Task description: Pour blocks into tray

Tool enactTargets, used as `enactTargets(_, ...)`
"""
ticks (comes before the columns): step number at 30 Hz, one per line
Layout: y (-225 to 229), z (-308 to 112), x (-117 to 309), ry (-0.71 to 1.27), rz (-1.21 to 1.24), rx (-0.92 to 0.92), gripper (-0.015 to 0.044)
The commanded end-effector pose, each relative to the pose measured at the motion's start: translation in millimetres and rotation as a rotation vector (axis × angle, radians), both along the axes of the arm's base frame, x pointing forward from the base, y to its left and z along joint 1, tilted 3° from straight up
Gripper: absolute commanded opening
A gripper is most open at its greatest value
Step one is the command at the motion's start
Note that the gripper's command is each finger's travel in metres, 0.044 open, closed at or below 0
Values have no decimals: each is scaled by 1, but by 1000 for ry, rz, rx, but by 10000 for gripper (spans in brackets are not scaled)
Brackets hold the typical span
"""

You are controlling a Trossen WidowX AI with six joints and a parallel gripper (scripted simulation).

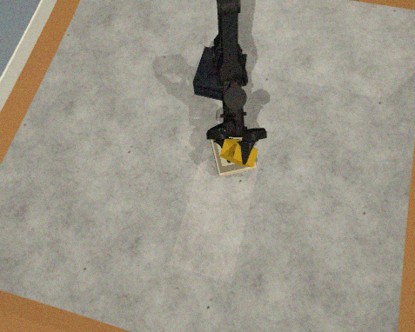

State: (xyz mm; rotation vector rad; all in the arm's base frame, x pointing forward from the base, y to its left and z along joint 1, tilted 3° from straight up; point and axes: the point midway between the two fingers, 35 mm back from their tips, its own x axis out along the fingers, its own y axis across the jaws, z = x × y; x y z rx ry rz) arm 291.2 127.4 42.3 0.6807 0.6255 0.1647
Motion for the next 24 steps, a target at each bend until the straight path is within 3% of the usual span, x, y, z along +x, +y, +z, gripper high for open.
enactTargets(1,0,-1,0,27,-40,59,0)
enactTargets(24,0,-6,1,196,-284,464,0)
